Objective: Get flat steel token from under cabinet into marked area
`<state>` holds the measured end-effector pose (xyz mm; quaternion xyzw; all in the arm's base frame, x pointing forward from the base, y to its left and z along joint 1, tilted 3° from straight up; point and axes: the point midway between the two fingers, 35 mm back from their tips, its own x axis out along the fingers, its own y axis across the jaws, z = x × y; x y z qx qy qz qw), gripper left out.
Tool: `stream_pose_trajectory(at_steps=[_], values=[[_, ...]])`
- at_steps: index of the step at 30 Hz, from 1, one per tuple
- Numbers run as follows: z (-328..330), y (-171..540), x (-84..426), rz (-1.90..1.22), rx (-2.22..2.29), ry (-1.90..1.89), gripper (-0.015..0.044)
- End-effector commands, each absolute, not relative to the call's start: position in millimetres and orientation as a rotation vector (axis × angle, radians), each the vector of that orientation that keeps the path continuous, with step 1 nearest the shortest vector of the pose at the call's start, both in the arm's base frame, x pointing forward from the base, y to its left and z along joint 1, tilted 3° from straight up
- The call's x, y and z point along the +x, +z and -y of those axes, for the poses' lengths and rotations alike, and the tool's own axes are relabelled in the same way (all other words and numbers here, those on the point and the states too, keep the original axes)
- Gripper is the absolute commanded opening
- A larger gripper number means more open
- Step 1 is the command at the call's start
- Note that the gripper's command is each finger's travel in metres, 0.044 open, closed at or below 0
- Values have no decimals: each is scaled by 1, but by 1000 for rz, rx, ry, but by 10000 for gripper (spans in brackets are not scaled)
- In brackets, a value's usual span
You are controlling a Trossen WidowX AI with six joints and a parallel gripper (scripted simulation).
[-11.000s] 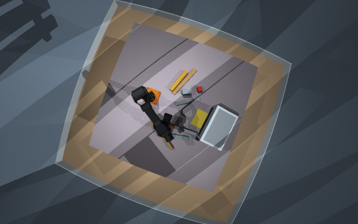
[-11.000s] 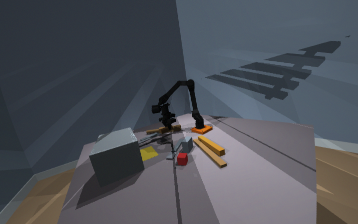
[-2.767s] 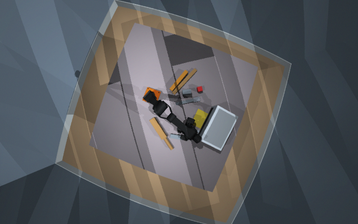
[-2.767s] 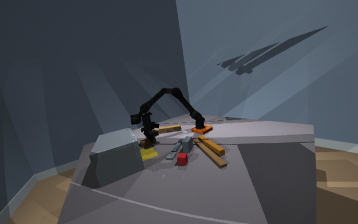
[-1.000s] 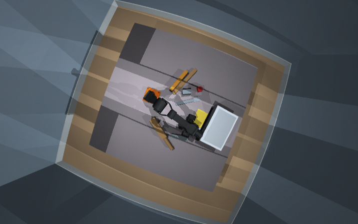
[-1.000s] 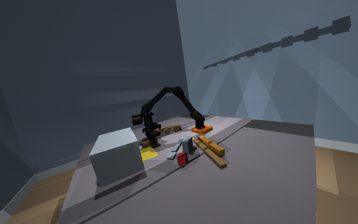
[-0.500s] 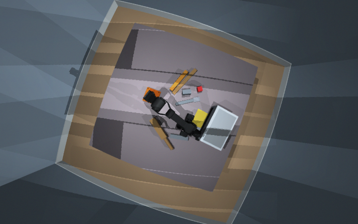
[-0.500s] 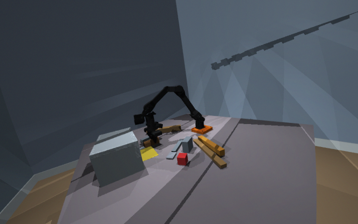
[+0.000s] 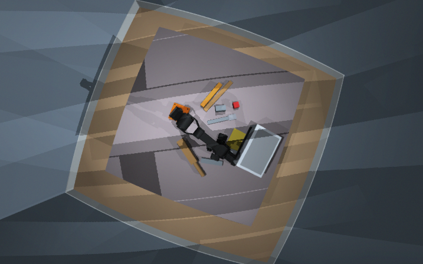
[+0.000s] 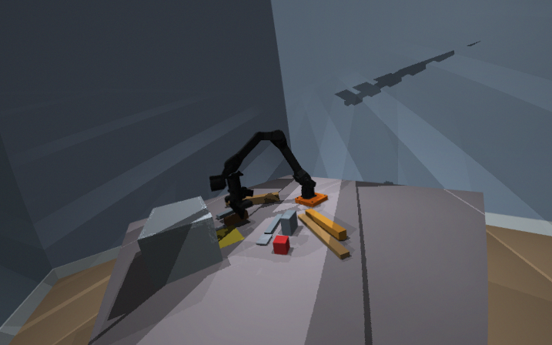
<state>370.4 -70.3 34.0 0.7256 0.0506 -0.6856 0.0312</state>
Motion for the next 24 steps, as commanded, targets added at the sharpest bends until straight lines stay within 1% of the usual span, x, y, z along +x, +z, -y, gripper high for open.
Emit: stream_pose_trajectory(at_steps=[1, 24], values=[[71, 33, 365, -162, 2234, -2112, 0], [75, 31, 342, -162, 2232, -2114, 0]])
